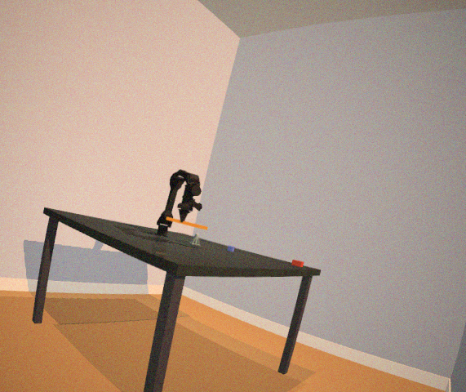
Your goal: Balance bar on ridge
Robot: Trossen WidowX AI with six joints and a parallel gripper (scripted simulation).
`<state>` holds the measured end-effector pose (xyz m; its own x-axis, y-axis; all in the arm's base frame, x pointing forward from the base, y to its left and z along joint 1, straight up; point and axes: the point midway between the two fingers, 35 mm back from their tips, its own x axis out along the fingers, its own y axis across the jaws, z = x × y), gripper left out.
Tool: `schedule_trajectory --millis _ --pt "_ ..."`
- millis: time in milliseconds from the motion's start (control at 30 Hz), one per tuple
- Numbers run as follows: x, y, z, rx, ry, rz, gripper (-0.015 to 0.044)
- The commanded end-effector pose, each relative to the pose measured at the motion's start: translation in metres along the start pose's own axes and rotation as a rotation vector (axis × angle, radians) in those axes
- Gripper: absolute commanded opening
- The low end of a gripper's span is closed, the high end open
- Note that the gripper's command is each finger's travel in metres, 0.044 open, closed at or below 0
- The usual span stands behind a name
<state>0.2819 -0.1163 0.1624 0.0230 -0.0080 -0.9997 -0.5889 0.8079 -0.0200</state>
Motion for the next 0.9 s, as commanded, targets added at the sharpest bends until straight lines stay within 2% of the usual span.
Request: schedule_trajectory --millis 0,867 --pt "-0.004 0.009 0.007 -0.030 -0.001 -0.002 0.0000" --pt "-0.007 0.103 0.047 -0.284 -0.006 0.005 0.0000"
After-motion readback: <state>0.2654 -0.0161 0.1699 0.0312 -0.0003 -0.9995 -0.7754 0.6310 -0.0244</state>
